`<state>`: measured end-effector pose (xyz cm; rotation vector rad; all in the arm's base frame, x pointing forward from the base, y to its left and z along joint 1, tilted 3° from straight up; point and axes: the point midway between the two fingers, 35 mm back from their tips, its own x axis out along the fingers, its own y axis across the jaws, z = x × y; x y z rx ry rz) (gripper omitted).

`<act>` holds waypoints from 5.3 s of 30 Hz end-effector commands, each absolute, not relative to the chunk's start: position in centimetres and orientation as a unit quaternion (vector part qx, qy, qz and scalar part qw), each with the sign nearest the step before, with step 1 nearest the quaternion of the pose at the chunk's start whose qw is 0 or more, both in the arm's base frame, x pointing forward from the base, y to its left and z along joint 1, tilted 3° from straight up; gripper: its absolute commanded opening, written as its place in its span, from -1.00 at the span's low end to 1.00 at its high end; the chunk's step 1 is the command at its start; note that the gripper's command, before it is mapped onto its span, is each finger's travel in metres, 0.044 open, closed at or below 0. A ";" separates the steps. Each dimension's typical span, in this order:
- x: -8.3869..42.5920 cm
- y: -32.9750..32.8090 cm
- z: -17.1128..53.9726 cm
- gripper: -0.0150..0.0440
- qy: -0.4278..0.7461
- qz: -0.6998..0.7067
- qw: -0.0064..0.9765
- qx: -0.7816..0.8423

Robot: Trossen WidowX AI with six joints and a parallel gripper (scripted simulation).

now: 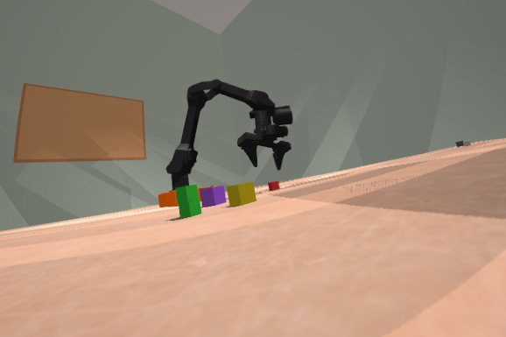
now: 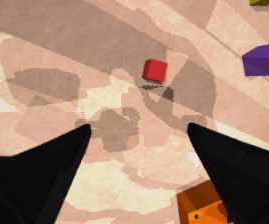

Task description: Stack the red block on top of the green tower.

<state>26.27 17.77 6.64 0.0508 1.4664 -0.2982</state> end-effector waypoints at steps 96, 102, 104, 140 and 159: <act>30.8 12.3 6.2 -0.49 0.687 -0.136 0.690 0.181; 30.8 12.1 9.7 -0.49 0.687 -0.136 0.690 0.181; 30.8 12.1 10.7 -0.49 0.687 -0.136 0.690 0.181; 35.5 -0.3 12.0 -0.49 0.676 -0.150 0.698 0.184; 36.7 -11.7 11.7 -0.49 0.680 -0.148 0.696 0.175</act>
